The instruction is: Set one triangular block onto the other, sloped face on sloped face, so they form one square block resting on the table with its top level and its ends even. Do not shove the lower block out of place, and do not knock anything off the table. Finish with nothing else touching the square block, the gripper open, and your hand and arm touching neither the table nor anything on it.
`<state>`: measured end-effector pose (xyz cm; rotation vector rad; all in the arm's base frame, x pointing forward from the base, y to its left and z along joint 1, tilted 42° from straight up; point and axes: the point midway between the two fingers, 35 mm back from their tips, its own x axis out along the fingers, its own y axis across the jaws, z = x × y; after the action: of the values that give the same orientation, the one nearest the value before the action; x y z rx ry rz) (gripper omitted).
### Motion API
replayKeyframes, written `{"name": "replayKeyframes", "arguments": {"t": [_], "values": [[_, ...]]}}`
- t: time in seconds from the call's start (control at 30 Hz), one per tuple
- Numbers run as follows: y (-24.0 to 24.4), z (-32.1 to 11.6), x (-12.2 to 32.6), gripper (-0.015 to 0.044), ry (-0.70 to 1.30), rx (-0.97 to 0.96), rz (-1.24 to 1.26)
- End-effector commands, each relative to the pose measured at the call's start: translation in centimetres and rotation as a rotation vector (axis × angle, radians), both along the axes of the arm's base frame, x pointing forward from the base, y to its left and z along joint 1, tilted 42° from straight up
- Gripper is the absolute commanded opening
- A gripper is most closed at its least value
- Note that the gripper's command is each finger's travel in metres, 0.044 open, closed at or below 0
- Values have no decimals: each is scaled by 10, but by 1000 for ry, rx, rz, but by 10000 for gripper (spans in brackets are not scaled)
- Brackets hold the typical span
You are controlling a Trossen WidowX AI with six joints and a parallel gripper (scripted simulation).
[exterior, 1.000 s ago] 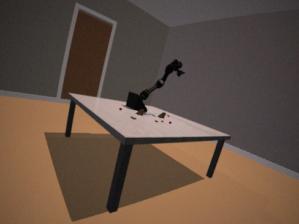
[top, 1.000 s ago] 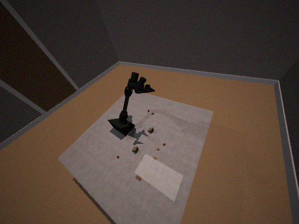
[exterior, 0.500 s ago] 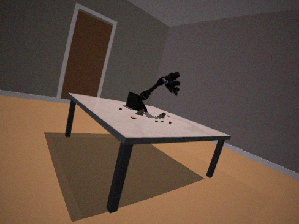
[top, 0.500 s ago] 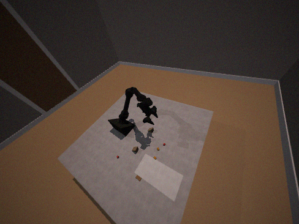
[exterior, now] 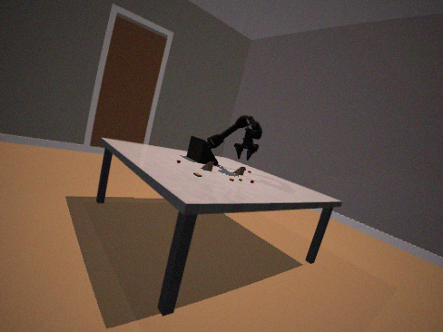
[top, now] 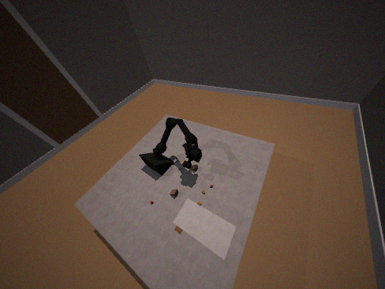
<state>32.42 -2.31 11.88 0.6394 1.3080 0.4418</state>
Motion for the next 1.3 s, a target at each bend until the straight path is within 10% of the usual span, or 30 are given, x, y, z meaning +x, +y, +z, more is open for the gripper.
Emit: {"name": "replayKeyframes", "arguments": {"t": [0.0,1.27], "values": [[2,-4,-2,440,18,0,11],[44,-47,13,440,18,-3,11]]}}
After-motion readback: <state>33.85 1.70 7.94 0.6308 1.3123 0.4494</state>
